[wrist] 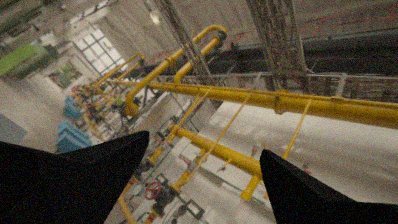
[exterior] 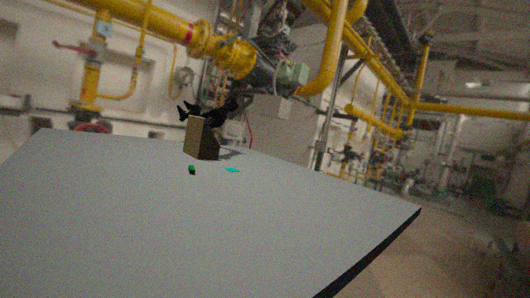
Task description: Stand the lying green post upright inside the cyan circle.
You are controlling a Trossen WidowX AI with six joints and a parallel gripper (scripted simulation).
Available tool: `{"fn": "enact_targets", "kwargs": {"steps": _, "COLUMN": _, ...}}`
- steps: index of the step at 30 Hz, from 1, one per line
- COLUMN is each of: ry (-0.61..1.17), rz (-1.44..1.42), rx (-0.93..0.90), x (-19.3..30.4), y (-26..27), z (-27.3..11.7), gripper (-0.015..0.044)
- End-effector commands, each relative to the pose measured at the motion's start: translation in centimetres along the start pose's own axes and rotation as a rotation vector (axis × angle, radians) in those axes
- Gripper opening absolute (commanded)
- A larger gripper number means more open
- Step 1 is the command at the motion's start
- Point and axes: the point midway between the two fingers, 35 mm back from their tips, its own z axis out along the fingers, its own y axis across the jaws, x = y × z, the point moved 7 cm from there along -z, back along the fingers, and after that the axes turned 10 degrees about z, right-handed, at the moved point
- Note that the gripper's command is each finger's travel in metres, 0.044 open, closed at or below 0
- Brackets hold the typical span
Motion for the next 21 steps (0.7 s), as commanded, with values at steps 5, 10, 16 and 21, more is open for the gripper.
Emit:
{"fn": "enact_targets", "kwargs": {"steps": 5, "ry": 0.045, "rz": -0.003, "rx": 0.014, "x": 0.5, "y": -0.1, "z": -1.5, "gripper": 0.0269}}
{"fn": "enact_targets", "kwargs": {"steps": 10, "ry": 0.142, "rz": 0.010, "rx": 0.045, "x": 1.7, "y": -0.1, "z": -4.9, "gripper": 0.0233}}
{"fn": "enact_targets", "kwargs": {"steps": 16, "ry": 0.240, "rz": 0.082, "rx": 0.092, "x": 3.0, "y": 0.7, "z": -8.9, "gripper": 0.0233}}
{"fn": "enact_targets", "kwargs": {"steps": 21, "ry": 0.303, "rz": 0.143, "rx": 0.124, "x": 2.9, "y": 0.6, "z": -11.4, "gripper": 0.0233}}
